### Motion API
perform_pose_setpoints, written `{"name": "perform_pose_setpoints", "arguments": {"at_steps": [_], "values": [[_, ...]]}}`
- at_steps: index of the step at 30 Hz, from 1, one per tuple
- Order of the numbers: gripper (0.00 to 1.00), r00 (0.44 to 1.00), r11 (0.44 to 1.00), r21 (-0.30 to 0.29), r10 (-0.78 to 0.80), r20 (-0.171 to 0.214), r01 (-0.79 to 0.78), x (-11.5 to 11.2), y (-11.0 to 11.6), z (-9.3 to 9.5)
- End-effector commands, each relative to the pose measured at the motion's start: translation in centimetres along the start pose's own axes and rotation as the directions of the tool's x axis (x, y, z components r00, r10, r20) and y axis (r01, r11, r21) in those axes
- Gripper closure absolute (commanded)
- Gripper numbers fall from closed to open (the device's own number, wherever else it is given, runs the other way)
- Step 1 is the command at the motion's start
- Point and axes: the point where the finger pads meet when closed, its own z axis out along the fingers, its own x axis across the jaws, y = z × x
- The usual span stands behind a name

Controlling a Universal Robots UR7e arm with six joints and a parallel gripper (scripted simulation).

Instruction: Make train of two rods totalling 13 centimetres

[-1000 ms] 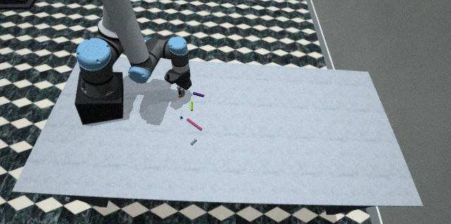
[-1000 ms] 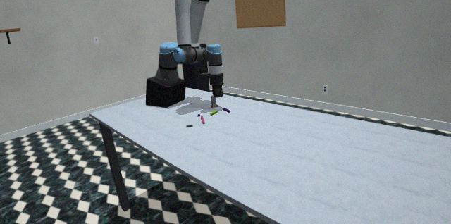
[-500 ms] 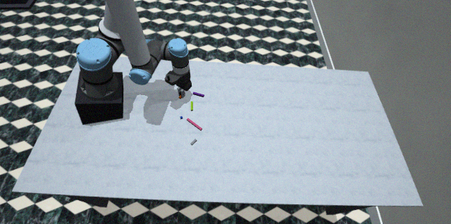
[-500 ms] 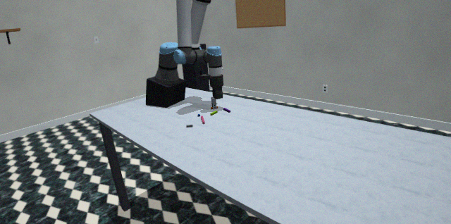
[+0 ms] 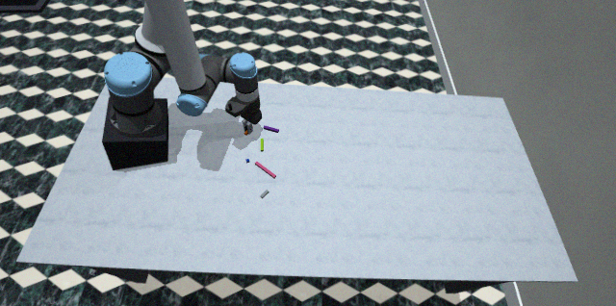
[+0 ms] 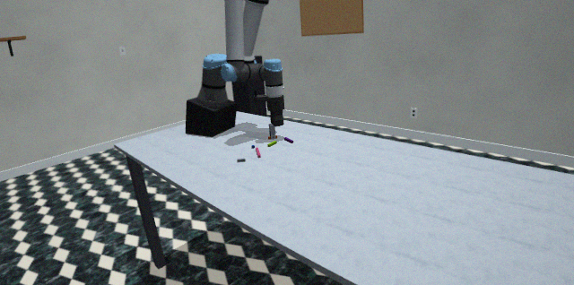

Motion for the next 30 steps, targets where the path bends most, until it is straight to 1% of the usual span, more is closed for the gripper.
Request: {"name": "perform_pose_setpoints", "arguments": {"at_steps": [1,22,23,27,28,30], "values": [[0.76,1.000,1.000,-0.001,0.000,0.001,0.000,-0.03,0.02,-0.02],[0.76,1.000,1.000,-0.001,0.000,0.001,0.000,-0.03,0.02,-0.02],[0.70,1.000,1.000,-0.001,0.000,0.001,0.000,-0.03,0.02,-0.02],[0.70,1.000,1.000,-0.001,0.000,0.001,0.000,-0.03,0.02,-0.02],[0.64,1.000,1.000,-0.001,0.000,0.001,0.000,-0.03,0.02,-0.02],[0.64,1.000,1.000,-0.001,0.000,0.001,0.000,-0.03,0.02,-0.02]]}}
